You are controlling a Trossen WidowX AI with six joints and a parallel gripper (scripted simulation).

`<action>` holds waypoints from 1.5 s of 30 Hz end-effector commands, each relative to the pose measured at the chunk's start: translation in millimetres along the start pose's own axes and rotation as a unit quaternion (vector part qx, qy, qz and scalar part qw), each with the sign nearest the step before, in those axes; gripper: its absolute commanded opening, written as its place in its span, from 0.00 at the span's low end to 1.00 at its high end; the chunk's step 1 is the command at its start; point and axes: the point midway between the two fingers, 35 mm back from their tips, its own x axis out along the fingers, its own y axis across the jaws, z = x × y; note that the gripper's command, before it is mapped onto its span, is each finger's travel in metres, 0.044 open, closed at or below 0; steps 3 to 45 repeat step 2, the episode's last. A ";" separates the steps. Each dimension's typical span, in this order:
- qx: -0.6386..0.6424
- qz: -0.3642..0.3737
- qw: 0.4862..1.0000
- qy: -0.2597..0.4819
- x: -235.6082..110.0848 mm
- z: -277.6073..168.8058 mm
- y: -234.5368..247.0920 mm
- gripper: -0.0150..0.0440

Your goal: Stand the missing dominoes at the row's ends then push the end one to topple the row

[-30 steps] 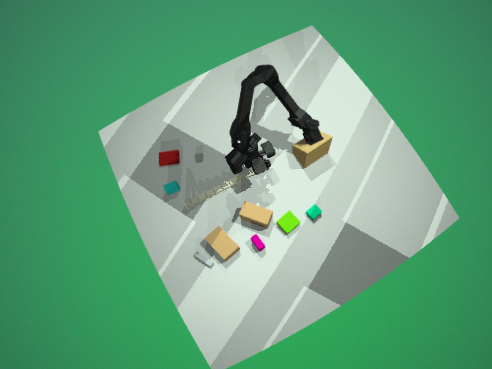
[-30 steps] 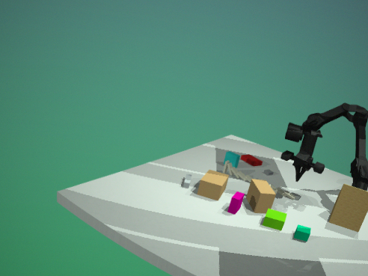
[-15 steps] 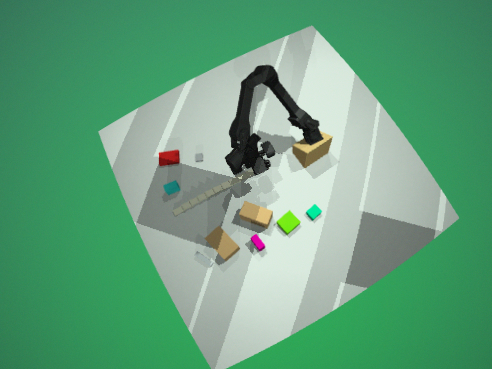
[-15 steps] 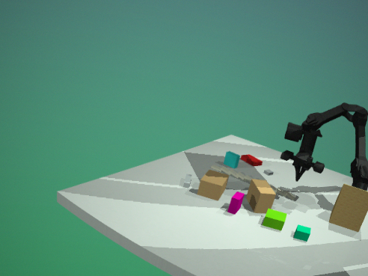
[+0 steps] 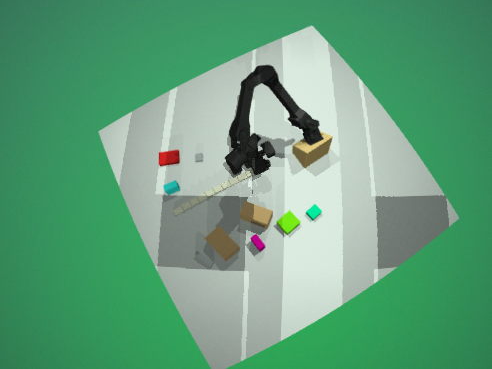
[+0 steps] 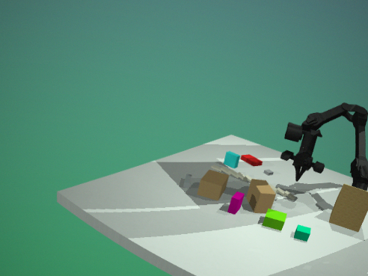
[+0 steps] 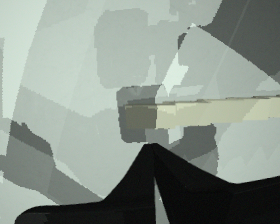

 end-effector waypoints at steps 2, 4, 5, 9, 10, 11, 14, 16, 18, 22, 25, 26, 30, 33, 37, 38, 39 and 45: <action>0.000 0.000 1.000 0.002 0.0 -0.5 -0.1 0.25; 0.000 0.000 1.000 0.002 0.0 -0.5 -0.1 0.25; 0.000 0.000 1.000 0.002 0.0 -0.5 -0.1 0.25; 0.000 0.000 1.000 0.002 0.0 -0.5 -0.1 0.25; 0.000 0.000 1.000 0.002 0.0 -0.5 -0.1 0.25; 0.000 0.000 1.000 0.002 0.0 -0.5 -0.1 0.25; 0.000 0.000 1.000 0.002 0.0 -0.5 -0.1 0.25; 0.000 0.000 1.000 0.002 0.0 -0.5 -0.1 0.25; 0.000 0.000 1.000 0.002 0.0 -0.5 -0.1 0.25; 0.000 0.000 1.000 0.002 0.0 -0.5 -0.1 0.25; 0.000 0.000 1.000 0.002 0.0 -0.5 -0.1 0.25; 0.000 0.000 1.000 0.002 0.0 -0.5 -0.1 0.25; 0.000 0.000 1.000 0.002 0.0 -0.5 -0.1 0.25; 0.000 0.000 1.000 0.002 0.0 -0.5 -0.1 0.25; 0.000 0.000 1.000 0.002 0.0 -0.5 -0.1 0.25; 0.000 0.000 1.000 0.002 0.0 -0.5 -0.1 0.25; 0.000 0.000 1.000 0.002 0.0 -0.5 -0.1 0.25; 0.000 0.000 1.000 0.002 0.0 -0.5 -0.1 0.25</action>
